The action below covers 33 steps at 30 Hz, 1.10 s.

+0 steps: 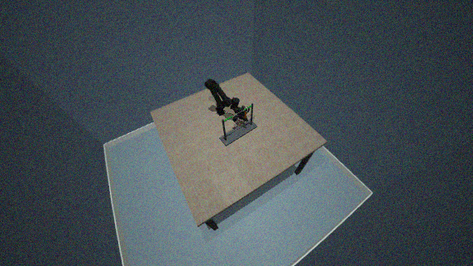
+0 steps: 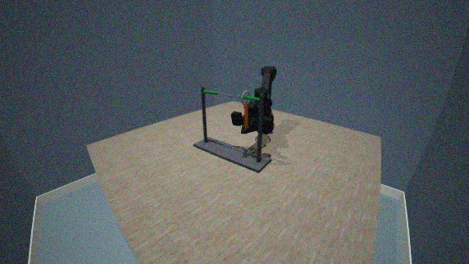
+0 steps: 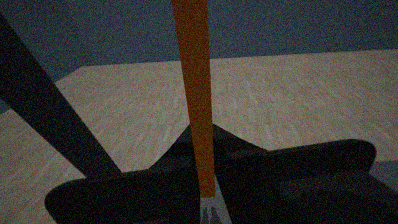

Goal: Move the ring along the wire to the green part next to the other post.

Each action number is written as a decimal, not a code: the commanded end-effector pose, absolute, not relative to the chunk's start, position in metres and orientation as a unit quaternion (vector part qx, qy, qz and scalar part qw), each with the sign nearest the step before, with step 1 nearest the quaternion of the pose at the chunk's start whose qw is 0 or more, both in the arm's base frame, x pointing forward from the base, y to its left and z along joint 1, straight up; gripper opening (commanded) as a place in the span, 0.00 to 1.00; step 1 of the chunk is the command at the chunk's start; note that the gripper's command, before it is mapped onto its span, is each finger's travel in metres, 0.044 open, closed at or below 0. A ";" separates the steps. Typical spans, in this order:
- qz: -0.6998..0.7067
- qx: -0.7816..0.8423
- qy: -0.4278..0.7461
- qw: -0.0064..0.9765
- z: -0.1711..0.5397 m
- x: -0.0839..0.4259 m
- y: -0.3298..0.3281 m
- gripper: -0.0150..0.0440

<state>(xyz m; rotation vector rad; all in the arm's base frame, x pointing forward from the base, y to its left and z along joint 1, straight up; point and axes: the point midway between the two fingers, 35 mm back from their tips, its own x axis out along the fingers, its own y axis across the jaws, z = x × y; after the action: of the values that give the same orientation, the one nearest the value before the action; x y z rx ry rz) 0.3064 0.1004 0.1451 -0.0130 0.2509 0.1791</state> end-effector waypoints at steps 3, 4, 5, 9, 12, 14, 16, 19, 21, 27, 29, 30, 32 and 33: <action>0.086 -0.006 0.127 0.988 0.136 0.306 0.100 0.00; 0.086 -0.006 0.127 0.988 0.134 0.306 0.100 0.00; 0.086 -0.006 0.127 0.988 0.133 0.306 0.100 0.00; 0.086 -0.006 0.127 0.988 0.130 0.306 0.100 0.00; 0.086 -0.006 0.127 0.988 0.130 0.306 0.100 0.00; 0.086 -0.006 0.127 0.988 0.130 0.306 0.100 0.00; 0.086 -0.006 0.127 0.988 0.130 0.306 0.100 0.00; 0.086 -0.006 0.127 0.988 0.130 0.306 0.100 0.00; 0.086 -0.006 0.127 0.988 0.130 0.306 0.100 0.00; 0.089 -0.007 0.127 0.988 0.131 0.306 0.101 0.27; 0.089 -0.007 0.127 0.988 0.131 0.306 0.101 0.36; 0.089 -0.007 0.127 0.988 0.131 0.306 0.101 0.40; 0.089 -0.007 0.127 0.988 0.131 0.306 0.101 0.49; 0.089 -0.007 0.127 0.988 0.131 0.305 0.101 0.53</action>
<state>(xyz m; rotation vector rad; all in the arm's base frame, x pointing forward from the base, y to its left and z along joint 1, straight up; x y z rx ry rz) 0.3058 0.1007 0.1308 -0.0140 0.2546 0.1800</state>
